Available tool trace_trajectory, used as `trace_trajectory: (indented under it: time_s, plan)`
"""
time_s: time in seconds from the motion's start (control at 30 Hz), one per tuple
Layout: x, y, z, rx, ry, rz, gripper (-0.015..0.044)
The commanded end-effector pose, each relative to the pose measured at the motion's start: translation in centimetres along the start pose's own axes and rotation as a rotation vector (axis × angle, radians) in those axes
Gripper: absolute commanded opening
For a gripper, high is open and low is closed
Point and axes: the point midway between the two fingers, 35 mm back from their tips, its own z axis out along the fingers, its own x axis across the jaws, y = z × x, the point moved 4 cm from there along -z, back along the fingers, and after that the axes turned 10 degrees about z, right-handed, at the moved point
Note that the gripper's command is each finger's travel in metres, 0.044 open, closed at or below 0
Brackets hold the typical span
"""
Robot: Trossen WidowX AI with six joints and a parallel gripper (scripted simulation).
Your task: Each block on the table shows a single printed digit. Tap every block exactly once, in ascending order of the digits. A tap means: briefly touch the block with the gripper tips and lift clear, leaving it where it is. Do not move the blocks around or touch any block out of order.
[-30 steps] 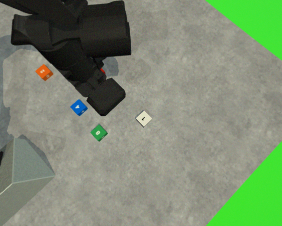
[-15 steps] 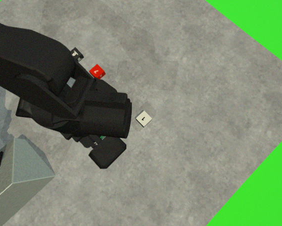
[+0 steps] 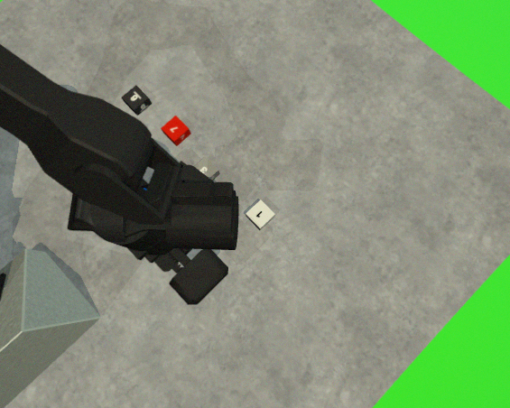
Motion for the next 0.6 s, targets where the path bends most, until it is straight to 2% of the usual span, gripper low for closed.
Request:
trace_trajectory:
  time_s: [0.0, 0.57]
  plan:
    - [0.1, -0.1, 0.9, 0.003, 0.008, 0.007, 0.002]
    - [0.1, -0.2, 2.5, 0.003, 0.009, 0.007, 0.002]
